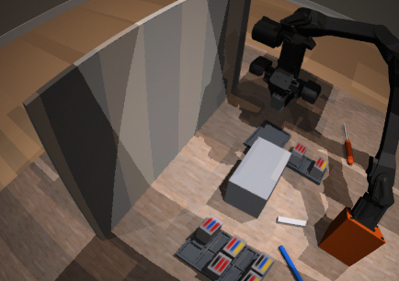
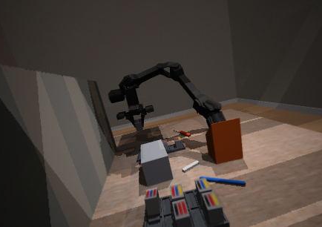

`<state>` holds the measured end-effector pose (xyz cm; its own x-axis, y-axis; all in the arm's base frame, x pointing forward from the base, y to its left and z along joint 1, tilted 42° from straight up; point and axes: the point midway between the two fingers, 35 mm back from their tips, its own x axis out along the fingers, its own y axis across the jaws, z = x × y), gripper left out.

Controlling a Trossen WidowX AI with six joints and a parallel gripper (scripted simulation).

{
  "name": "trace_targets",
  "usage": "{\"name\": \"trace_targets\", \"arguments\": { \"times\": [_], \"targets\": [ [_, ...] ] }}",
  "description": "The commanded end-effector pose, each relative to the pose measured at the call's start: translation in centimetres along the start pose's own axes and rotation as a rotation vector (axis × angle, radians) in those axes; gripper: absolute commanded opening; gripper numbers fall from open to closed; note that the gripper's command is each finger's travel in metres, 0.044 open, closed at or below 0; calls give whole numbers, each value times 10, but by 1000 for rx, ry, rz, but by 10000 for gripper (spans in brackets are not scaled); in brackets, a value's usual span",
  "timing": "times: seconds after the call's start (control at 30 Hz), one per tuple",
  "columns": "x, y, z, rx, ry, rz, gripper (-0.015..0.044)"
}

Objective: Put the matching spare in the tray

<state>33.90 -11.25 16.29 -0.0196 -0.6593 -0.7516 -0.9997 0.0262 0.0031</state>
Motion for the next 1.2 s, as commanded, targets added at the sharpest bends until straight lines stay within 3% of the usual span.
{"name": "trace_targets", "arguments": {
  "times": [0.0,1.17],
  "targets": [
    [4,-1,1,-8,0,0,0],
    [41,-6,1,-7,-2,-1,0]
  ]
}}
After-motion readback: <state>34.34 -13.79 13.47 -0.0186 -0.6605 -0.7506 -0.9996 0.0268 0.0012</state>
